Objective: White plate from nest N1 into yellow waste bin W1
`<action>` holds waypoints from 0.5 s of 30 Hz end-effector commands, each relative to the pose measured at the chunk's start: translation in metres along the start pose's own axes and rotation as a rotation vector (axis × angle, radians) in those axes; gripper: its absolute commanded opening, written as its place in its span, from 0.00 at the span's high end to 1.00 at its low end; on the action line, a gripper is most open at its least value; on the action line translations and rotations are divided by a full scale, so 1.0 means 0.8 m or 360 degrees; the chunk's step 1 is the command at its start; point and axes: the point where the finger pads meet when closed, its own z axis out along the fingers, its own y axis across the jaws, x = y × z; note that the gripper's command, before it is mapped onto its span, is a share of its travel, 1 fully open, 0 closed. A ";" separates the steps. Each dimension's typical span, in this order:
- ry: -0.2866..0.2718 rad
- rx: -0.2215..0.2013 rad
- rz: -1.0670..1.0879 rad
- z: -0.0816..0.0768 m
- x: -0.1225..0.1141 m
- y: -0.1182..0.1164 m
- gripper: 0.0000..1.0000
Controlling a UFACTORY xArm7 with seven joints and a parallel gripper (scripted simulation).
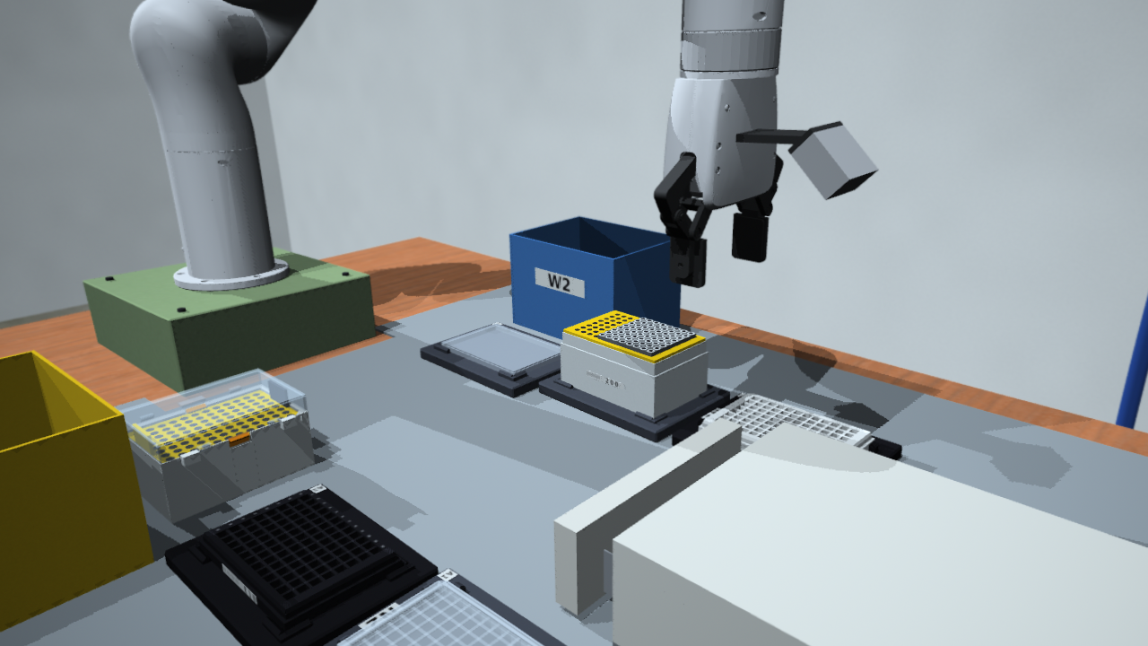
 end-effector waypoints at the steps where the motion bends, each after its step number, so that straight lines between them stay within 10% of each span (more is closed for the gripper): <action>1: -0.0008 -0.0003 0.0003 0.008 0.032 -0.022 0.00; 15: -0.0007 -0.0003 0.0002 0.023 0.066 -0.051 0.00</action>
